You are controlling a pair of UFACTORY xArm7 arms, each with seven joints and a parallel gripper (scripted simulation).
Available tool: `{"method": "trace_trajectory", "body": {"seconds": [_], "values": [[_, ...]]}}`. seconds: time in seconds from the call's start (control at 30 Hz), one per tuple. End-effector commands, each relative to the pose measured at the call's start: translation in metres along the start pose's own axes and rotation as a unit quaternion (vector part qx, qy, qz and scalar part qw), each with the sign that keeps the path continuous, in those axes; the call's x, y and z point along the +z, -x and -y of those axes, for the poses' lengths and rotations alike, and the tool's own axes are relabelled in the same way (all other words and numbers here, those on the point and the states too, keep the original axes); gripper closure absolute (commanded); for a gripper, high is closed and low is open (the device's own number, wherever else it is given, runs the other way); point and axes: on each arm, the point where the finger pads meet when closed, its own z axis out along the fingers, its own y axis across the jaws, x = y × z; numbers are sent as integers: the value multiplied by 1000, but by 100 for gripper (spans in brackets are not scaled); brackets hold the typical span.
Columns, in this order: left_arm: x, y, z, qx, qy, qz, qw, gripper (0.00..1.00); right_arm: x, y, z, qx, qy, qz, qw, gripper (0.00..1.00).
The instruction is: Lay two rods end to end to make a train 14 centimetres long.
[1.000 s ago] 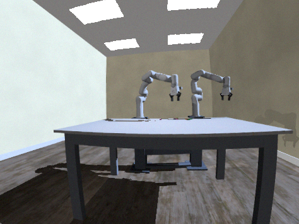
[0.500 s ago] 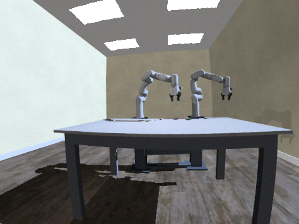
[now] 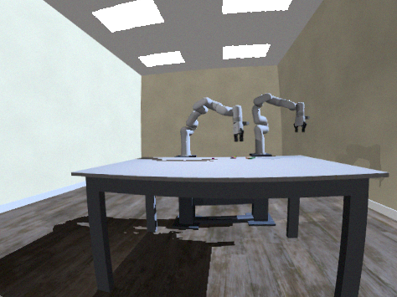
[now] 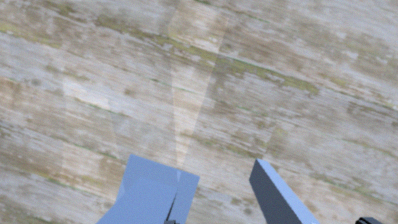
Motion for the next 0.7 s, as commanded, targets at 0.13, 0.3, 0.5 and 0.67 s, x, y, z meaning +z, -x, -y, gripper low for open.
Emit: {"method": "trace_trajectory", "body": {"seconds": [0.13,0.3,0.5,0.67], "values": [[-4,-19,26,36,8,-3,999,0,32,-24,-27,185,-5,10,983,0],[-6,-28,42,55,12,-5,998,0,32,-24,-27,185,-5,10,983,0],[-7,-35,55,70,14,-7,997,0,32,-24,-27,185,-5,10,983,0],[-9,-45,75,94,17,-10,995,0,32,-24,-27,185,-5,10,983,0]]}}
